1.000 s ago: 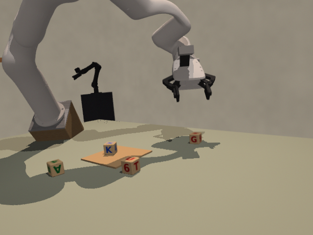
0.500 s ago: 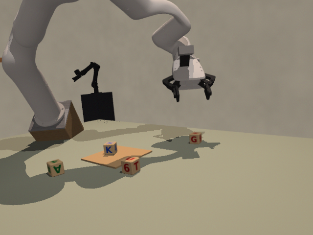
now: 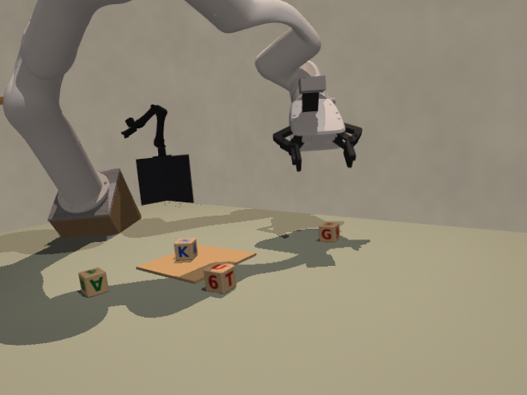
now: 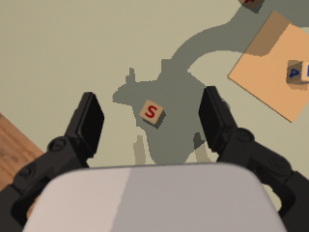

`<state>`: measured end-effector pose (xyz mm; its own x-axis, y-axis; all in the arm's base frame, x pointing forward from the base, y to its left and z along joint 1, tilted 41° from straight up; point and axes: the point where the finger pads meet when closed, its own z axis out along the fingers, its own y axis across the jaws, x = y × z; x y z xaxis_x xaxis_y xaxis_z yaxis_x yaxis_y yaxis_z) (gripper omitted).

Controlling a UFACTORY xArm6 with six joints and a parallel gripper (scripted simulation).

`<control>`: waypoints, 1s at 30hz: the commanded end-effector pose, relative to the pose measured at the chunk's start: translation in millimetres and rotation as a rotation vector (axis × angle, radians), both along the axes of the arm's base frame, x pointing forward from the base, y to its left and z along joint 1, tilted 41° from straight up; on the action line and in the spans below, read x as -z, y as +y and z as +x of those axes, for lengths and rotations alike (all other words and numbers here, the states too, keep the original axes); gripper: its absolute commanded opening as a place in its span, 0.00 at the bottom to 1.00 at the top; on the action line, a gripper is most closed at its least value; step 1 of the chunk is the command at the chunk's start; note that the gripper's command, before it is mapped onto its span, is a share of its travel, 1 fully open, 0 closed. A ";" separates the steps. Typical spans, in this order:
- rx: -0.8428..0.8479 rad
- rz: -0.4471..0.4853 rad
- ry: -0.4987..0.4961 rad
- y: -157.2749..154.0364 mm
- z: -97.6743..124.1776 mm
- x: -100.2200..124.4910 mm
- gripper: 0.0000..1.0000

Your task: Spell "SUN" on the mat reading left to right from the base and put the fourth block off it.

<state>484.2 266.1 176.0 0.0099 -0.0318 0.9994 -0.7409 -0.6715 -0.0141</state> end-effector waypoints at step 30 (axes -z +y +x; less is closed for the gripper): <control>-0.002 0.003 -0.002 -192.7 -161.1 -32.7 1.00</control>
<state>331.6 80.6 206.4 0.0075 -0.0270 0.9996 -0.7468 -0.6649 -0.0124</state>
